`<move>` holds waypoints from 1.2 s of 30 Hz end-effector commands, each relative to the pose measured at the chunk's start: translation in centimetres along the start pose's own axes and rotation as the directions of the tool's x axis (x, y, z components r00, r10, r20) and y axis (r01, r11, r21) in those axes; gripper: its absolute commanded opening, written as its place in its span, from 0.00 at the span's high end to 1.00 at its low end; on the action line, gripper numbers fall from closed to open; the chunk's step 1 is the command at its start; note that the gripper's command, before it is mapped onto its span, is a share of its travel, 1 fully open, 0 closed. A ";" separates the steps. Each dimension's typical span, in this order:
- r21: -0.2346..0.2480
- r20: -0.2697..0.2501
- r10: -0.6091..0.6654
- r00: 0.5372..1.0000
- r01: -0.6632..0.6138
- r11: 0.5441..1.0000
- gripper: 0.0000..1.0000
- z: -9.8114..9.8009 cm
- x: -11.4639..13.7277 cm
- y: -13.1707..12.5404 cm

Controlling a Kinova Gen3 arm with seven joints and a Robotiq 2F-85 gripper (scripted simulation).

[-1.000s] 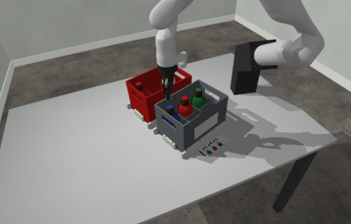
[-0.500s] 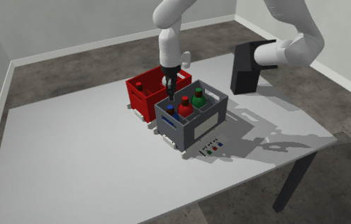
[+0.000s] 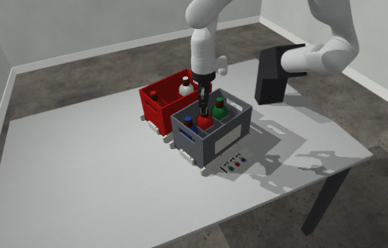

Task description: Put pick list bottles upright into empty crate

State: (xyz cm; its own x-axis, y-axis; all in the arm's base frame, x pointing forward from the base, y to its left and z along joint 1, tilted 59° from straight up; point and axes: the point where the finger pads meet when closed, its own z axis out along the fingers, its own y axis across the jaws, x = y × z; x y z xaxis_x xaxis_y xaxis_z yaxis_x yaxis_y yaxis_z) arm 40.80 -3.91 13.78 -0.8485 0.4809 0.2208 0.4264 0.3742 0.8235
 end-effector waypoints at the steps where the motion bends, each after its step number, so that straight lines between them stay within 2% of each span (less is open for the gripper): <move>1: -0.001 0.002 0.000 1.000 0.000 1.000 0.33 -0.4 0.5 0.4; 15: -0.001 0.002 0.000 1.000 0.000 1.000 0.33 -2.9 5.8 4.2; 17: -0.001 0.002 0.000 1.000 0.000 1.000 0.33 -2.9 5.8 4.2; 32: -0.001 0.002 0.000 1.000 0.000 1.000 0.33 -5.6 11.5 8.3; 36: -0.001 0.002 0.000 1.000 0.000 1.000 0.33 -5.9 12.2 8.9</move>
State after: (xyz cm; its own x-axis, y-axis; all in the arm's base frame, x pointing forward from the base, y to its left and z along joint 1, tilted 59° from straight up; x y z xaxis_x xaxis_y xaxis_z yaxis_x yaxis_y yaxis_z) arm 32.81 0.48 26.10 -0.8483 0.4810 0.2214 0.4268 0.3738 0.8235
